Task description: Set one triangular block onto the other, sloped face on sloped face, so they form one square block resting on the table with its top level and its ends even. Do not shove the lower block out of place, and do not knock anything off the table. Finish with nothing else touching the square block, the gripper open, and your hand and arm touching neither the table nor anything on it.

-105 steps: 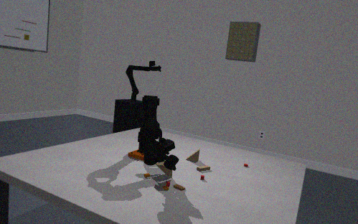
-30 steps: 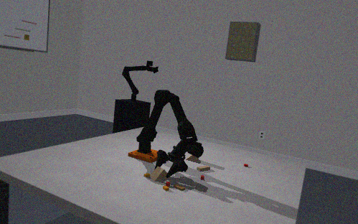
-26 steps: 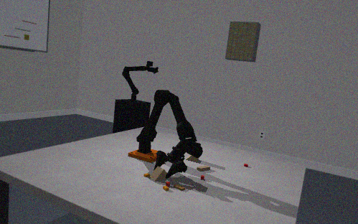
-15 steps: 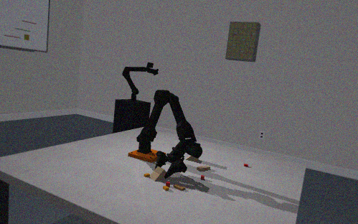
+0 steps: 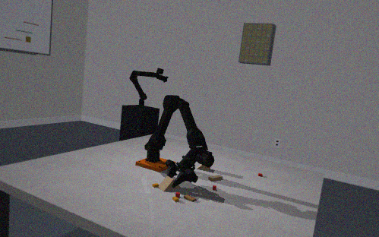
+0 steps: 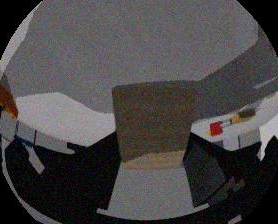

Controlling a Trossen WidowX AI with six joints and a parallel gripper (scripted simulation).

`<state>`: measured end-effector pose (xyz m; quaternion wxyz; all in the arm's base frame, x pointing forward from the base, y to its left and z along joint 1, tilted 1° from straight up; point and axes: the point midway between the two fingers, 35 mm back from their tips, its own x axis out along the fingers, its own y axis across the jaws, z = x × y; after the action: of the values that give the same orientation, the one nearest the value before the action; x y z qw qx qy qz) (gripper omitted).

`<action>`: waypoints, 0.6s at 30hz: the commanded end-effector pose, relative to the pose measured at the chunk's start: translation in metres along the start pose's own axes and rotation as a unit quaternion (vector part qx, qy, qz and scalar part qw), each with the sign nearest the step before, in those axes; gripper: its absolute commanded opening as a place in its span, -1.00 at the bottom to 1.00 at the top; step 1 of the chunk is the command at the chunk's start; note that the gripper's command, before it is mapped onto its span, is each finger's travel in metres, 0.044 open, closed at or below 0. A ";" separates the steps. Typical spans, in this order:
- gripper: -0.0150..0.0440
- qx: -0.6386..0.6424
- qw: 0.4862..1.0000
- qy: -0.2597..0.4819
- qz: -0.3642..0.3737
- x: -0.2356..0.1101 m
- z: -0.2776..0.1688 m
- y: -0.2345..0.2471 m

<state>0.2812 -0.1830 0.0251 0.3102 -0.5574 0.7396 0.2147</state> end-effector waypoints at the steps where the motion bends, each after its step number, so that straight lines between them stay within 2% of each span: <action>1: -0.40 0.001 1.000 0.000 0.000 -0.002 -0.002 -0.001; 2: -0.49 0.001 1.000 0.000 0.000 -0.004 -0.004 -0.001; 18: -0.49 0.000 1.000 0.000 0.000 -0.056 -0.056 -0.004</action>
<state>0.2835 -0.1825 0.0861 0.3070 -0.5574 0.7399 0.2181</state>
